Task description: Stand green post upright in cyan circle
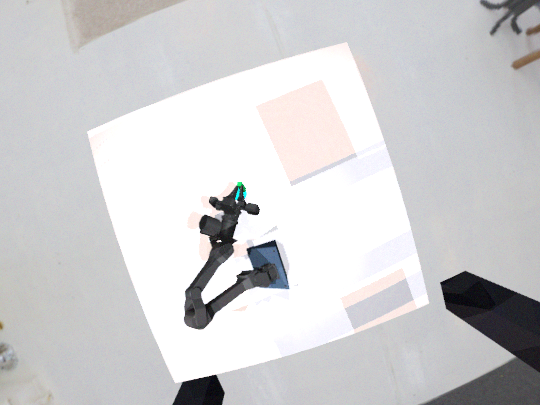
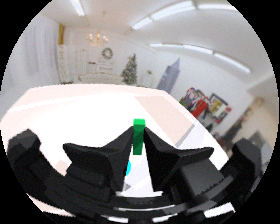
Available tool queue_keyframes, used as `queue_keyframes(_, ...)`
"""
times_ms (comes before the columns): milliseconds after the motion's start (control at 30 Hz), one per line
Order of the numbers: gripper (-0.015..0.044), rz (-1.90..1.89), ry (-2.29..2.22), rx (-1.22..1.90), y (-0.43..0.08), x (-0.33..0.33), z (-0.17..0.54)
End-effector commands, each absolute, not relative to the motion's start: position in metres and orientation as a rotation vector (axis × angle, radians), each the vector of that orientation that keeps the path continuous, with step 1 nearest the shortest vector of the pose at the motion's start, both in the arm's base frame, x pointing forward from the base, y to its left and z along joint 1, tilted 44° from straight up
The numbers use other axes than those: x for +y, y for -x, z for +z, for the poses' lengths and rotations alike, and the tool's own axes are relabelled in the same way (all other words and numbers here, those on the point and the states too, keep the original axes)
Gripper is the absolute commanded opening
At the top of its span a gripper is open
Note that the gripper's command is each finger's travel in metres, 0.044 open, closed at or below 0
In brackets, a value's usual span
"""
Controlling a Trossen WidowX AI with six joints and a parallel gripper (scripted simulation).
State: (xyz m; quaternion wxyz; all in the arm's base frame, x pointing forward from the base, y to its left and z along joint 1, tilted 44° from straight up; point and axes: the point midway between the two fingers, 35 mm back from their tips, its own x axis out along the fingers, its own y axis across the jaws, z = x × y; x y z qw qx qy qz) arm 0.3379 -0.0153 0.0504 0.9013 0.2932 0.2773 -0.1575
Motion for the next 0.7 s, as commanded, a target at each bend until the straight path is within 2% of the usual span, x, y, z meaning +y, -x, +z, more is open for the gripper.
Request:
queue_keyframes(0,0.0023,-0.336,-0.621,0.541,-0.335,-0.016,0.053)
queue_keyframes(667,0.0023,-0.35,-0.685,0.394,-0.323,-0.015,0.066)
